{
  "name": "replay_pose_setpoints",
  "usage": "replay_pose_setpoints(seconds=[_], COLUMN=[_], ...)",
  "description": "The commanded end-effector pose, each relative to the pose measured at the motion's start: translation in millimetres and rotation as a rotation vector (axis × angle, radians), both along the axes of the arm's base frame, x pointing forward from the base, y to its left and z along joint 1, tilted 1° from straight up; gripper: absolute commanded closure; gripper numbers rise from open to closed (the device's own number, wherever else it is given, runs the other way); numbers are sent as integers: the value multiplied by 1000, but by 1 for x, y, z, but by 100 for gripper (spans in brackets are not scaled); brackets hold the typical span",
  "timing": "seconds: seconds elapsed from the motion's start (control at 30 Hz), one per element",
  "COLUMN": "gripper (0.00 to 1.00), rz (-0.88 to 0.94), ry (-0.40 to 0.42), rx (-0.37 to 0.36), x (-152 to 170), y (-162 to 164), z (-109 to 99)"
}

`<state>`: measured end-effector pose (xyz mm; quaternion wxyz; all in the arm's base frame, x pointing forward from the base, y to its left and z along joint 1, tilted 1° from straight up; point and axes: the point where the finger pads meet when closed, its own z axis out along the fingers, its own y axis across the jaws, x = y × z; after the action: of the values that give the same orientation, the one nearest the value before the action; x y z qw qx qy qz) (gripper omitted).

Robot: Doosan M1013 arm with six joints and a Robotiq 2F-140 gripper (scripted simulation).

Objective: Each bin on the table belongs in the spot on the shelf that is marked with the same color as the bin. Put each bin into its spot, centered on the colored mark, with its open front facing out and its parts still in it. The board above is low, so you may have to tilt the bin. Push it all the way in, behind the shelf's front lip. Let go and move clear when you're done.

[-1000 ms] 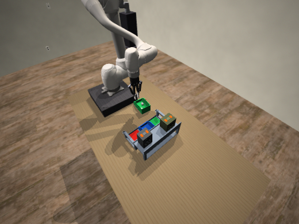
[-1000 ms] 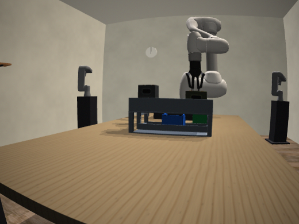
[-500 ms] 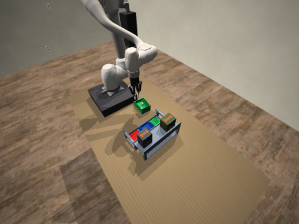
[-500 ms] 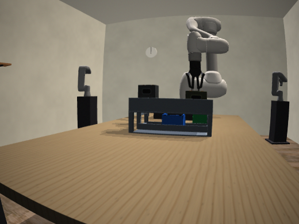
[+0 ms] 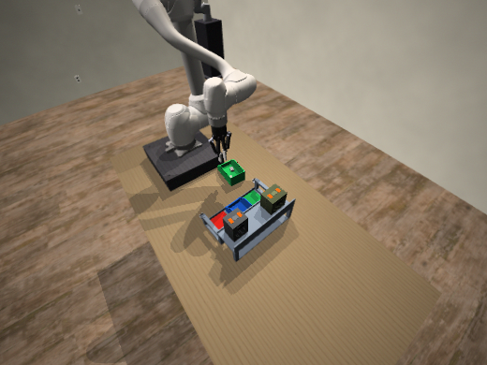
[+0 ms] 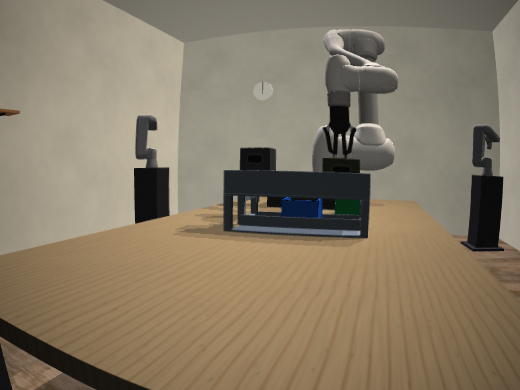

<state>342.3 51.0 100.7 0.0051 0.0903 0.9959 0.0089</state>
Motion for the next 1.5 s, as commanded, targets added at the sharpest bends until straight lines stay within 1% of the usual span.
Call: replay_pose_setpoints(seconds=[0.0,0.4,0.8,0.87,1.27,1.47], gripper=[76,76,76,76,76,76], rz=[0,0,0,0,0,0], ry=[0,0,0,0,0,0], rx=[0,0,0,0,0,0], x=[0,0,0,0,1,1], y=[0,0,0,0,1,1], z=[0,-8,-30,-30,-53,-59])
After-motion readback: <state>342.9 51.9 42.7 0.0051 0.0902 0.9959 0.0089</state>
